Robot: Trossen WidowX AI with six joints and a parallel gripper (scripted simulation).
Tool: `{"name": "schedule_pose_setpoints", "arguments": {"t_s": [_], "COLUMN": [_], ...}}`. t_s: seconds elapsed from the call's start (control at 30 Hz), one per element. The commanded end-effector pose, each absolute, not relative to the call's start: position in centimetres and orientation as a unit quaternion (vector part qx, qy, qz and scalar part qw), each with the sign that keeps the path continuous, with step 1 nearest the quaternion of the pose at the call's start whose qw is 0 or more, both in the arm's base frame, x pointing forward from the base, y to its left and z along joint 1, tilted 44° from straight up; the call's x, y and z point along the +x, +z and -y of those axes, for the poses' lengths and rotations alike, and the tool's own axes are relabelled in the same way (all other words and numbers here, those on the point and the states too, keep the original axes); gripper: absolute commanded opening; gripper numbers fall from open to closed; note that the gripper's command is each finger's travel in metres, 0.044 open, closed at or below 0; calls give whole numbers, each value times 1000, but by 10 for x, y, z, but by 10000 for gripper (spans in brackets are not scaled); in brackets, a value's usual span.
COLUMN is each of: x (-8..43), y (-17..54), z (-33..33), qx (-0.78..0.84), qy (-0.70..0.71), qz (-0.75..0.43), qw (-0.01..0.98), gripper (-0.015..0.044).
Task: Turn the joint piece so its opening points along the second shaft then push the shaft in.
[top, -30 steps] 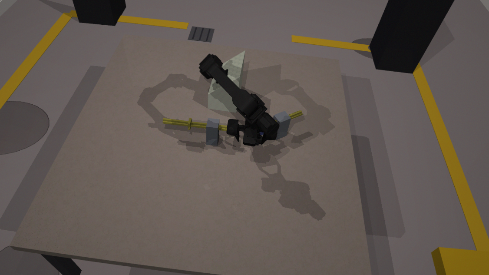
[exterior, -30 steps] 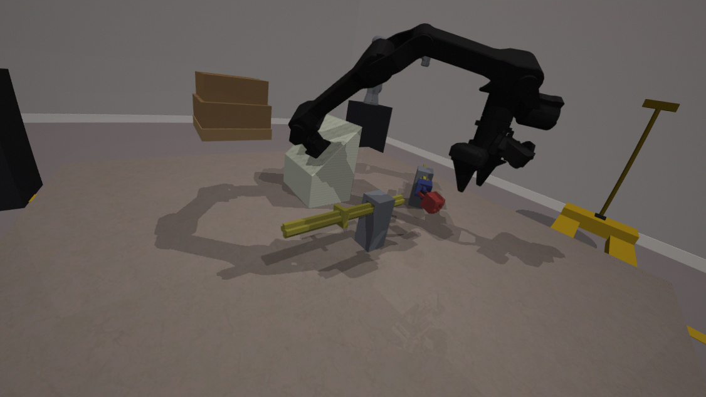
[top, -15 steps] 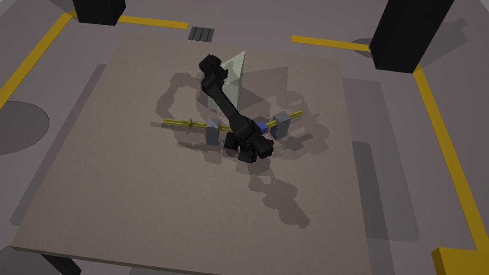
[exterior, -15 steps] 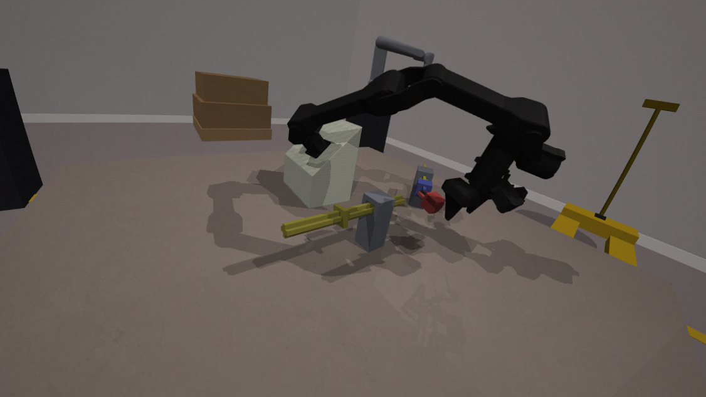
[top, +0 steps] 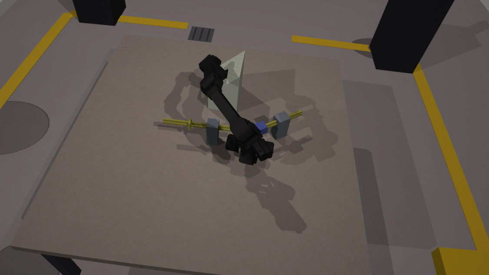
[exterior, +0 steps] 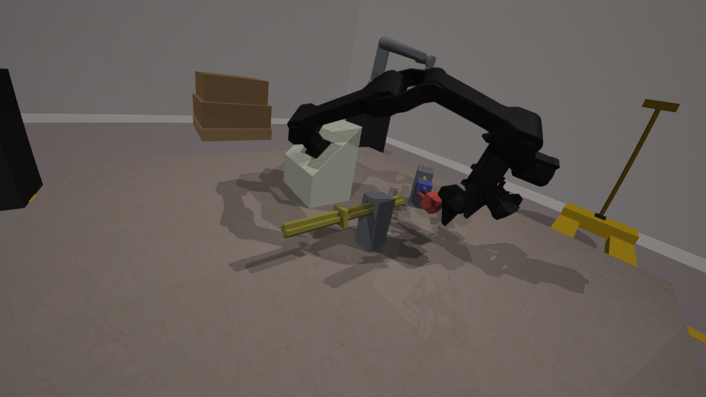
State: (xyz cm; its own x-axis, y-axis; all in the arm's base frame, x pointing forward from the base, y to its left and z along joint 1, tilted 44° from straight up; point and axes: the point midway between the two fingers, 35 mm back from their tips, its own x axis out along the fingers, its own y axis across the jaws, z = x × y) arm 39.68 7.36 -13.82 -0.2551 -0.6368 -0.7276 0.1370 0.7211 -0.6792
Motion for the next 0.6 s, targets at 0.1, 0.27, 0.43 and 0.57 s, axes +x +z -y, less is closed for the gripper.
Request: {"name": "schedule_pose_setpoints", "arguments": {"t_s": [0.1, 0.27, 0.43, 0.57], "x": [384, 375, 365, 357], "y": [-140, -141, -141, -142], "z": [-78, -79, -80, -81], "qx": [-171, -171, -172, -172], "qy": [-329, -329, -329, -329], "qz": [-721, -721, -721, -721], "qw": [585, 585, 585, 585], "gripper": [440, 440, 440, 440]}}
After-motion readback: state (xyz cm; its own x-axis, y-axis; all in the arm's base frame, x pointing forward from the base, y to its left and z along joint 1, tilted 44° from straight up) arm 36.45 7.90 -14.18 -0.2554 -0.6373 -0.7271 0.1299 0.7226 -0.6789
